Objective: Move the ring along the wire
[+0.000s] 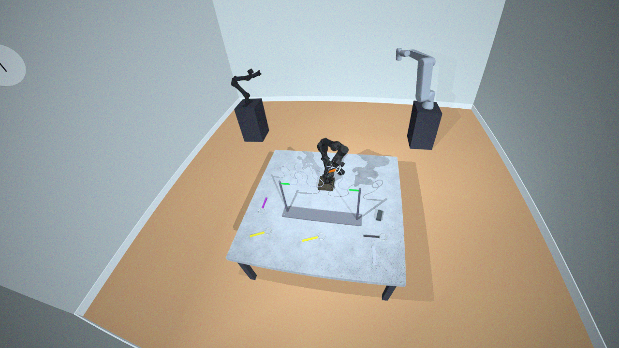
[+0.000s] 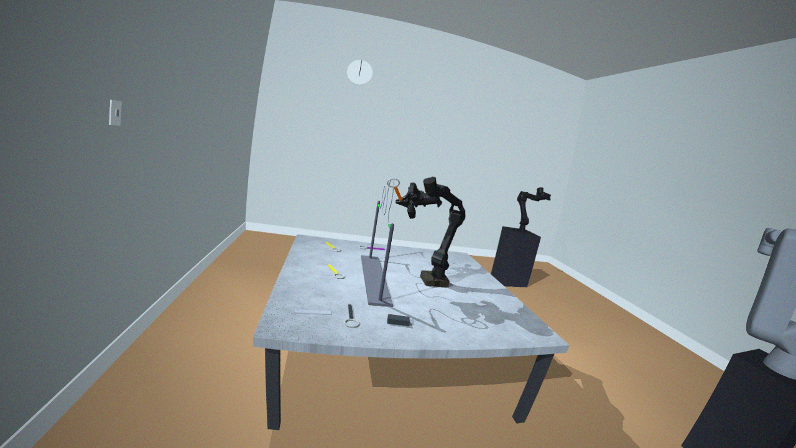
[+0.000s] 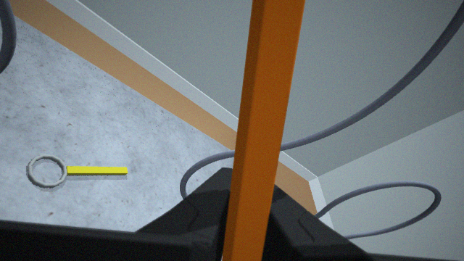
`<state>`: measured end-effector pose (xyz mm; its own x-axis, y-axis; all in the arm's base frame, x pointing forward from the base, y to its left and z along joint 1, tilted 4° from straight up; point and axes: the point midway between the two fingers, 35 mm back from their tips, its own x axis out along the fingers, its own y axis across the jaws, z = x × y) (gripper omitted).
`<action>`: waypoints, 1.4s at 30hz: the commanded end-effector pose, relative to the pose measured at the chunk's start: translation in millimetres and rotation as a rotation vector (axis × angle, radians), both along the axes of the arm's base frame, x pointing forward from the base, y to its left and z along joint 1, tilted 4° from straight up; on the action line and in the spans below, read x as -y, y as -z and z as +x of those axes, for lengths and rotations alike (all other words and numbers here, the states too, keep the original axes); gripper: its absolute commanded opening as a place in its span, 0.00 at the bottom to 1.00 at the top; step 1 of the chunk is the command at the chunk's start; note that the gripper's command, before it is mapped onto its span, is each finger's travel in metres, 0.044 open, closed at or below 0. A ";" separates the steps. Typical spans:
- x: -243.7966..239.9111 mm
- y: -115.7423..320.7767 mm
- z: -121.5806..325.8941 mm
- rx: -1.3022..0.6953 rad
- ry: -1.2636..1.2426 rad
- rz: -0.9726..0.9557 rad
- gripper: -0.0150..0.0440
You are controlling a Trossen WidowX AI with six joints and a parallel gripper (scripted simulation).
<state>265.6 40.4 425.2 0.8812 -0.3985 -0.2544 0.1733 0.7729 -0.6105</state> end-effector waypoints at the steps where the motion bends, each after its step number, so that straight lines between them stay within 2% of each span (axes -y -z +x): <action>1: 2.2 -0.4 -0.8 -0.001 0.006 -0.056 0.00; 42: 12.3 -12.7 -1.7 -0.017 0.037 -0.560 0.00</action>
